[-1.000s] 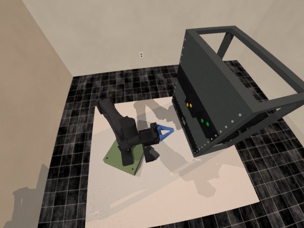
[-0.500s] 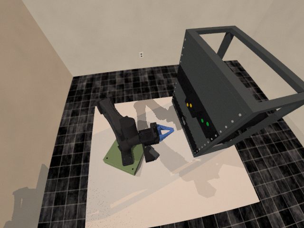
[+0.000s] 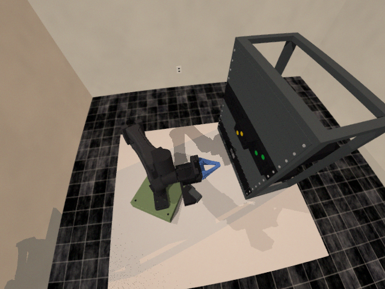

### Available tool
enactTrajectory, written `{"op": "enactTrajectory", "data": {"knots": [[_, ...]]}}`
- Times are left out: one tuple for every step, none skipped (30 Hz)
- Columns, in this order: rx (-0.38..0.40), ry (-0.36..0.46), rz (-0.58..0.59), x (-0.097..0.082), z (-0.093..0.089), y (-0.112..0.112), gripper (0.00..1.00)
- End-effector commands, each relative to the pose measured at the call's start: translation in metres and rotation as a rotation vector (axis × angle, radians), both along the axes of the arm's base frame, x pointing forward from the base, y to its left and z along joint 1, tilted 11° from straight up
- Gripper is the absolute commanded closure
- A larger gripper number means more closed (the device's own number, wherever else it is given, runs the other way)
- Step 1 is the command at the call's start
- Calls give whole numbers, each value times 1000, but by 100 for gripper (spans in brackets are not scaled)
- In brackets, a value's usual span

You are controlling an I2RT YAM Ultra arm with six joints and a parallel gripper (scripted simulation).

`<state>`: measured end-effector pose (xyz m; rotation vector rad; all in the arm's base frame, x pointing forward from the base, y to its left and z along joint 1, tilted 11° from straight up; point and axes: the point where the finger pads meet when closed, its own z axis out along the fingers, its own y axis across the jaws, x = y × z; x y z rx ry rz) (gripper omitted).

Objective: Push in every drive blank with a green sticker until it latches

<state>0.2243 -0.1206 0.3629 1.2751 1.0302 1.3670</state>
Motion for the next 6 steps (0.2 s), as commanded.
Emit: {"op": "enactTrajectory", "data": {"knots": [[-39,-16,-14,-4,5,2,100],[-39,-16,-14,-4,5,2,100],[-39,-16,-14,-4,5,2,100],[-39,-16,-14,-4,5,2,100],[-39,-16,-14,-4,5,2,100],[-39,-16,-14,-4,5,2,100]]}}
